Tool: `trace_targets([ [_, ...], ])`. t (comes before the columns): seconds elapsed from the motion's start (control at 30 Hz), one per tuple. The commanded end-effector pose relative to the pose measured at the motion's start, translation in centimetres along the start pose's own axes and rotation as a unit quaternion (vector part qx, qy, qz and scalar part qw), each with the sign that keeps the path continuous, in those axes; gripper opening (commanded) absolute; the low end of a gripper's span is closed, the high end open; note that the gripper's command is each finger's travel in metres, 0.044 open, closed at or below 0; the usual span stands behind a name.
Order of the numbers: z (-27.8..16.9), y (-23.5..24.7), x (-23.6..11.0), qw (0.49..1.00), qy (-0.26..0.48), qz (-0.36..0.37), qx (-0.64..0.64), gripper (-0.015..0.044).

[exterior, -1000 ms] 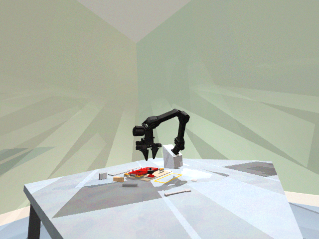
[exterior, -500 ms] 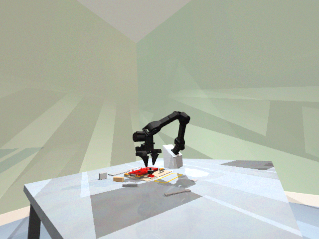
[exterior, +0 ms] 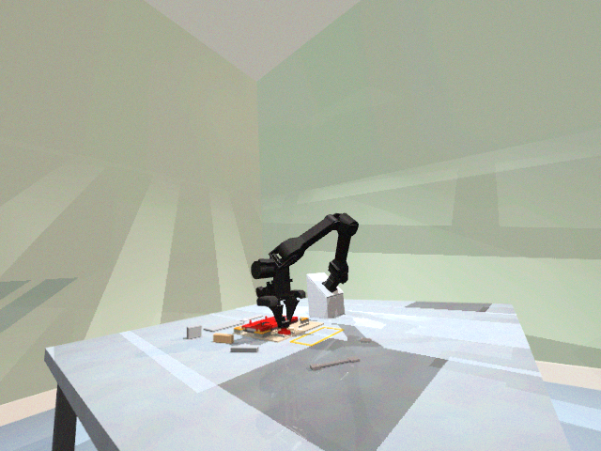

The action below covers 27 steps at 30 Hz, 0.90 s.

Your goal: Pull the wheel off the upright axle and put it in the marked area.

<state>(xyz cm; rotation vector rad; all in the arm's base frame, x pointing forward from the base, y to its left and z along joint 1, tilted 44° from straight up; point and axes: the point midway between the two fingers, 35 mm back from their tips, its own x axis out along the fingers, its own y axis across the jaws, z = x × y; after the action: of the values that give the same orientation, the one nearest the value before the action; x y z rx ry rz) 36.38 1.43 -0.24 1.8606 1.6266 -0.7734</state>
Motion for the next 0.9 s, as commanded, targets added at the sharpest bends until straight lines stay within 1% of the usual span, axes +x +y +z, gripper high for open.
trace_targets([
  [0.0,0.0,-0.02,-0.02,1.0,0.0,0.0,-0.001,0.0194],
  [0.13,0.0,-0.02,-0.02,1.0,0.0,0.0,-0.001,0.0168],
  [0.33,0.0,-0.02,-0.13,1.0,0.0,0.0,-0.001,0.001],
  [0.37,0.0,-0.02,-0.16,1.0,0.0,0.0,-0.001,0.0],
  [0.87,0.02,0.0,-0.65,1.0,0.0,0.001,-0.001,0.0],
])
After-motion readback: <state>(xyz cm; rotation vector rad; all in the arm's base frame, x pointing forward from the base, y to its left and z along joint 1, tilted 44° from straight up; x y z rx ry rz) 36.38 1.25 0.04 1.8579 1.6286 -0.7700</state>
